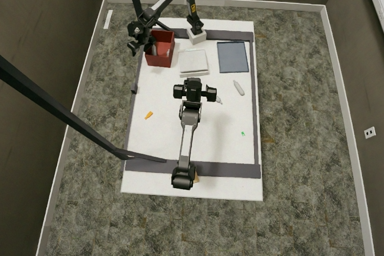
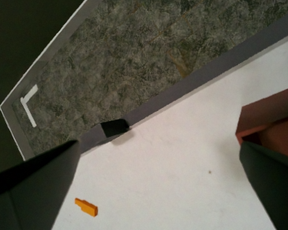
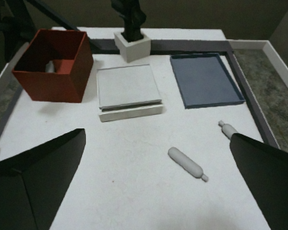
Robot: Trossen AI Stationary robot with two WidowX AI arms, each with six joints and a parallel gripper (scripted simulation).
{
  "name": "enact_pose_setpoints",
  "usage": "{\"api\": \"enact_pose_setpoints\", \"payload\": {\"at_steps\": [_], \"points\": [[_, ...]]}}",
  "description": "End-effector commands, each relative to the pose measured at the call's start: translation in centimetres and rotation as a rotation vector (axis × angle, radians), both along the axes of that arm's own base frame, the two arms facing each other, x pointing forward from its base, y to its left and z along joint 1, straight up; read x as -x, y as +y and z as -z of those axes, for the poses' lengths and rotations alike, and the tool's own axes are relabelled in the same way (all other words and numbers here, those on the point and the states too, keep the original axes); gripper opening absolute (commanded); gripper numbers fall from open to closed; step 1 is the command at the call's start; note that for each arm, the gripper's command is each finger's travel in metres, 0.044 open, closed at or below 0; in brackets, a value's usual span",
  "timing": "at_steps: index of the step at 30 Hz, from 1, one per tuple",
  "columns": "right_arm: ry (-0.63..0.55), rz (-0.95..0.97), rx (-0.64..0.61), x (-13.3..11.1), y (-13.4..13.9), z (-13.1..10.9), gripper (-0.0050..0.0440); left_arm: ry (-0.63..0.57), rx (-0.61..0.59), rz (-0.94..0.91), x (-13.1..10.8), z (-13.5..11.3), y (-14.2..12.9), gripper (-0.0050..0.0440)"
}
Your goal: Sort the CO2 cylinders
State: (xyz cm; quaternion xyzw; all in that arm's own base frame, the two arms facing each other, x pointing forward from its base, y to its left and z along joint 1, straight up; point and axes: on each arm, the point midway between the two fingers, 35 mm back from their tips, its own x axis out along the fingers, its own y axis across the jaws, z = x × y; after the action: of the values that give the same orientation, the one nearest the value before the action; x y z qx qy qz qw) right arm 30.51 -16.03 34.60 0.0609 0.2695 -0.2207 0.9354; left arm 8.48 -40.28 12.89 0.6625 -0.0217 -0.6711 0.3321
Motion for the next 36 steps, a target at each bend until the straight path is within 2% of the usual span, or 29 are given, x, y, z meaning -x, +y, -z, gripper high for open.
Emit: {"api": "enact_pose_setpoints", "payload": {"at_steps": [1, 2, 4, 6, 13, 19, 22, 24, 25, 28, 36], "points": [[-0.032, 0.059, 0.018, 5.5, 0.3, 1.4, 0.0440, 0.039, 0.106, -0.149, -2.6, 0.8, -2.1, 0.0440], [-0.030, 0.072, 0.018, 6.3, 0.4, 2.0, 0.0440, 0.051, 0.123, -0.185, -3.2, 1.0, -2.4, 0.0440], [-0.030, 0.072, 0.018, 6.3, 0.4, 2.0, 0.0440, 0.051, 0.123, -0.185, -3.2, 1.0, -2.4, 0.0440], [-0.024, 0.096, 0.014, 7.8, 0.5, 3.3, 0.0440, 0.070, 0.192, -0.257, -4.8, 1.2, -3.5, 0.0440], [-0.019, 0.157, 0.012, 11.2, 1.1, 6.2, 0.0440, 0.178, 0.316, -0.557, -10.4, 3.3, -4.7, 0.0440], [-0.017, 0.176, 0.011, 12.1, 1.3, 7.2, 0.0440, 0.285, 0.287, -0.824, -13.7, 6.8, -3.5, 0.0440], [-0.017, 0.177, 0.011, 12.2, 1.3, 7.3, 0.0440, 0.303, 0.278, -0.873, -14.2, 7.6, -3.1, 0.0440], [-0.009, 0.175, 0.001, 12.1, 1.2, 7.6, 0.0440, 0.363, 0.238, -0.974, -14.7, 9.5, -1.7, 0.0440], [-0.010, 0.176, 0.001, 12.1, 1.2, 7.6, 0.0440, 0.385, 0.227, -1.019, -15.0, 9.6, -0.6, 0.0440], [-0.009, 0.176, -0.001, 12.1, 1.2, 7.6, 0.0440, 0.373, 0.160, -1.157, -17.6, 11.7, 3.3, 0.0440], [-0.015, 0.177, 0.005, 12.1, 1.2, 7.3, 0.0440, 0.394, 0.132, -1.419, -25.2, 11.8, 11.6, 0.0440]]}}
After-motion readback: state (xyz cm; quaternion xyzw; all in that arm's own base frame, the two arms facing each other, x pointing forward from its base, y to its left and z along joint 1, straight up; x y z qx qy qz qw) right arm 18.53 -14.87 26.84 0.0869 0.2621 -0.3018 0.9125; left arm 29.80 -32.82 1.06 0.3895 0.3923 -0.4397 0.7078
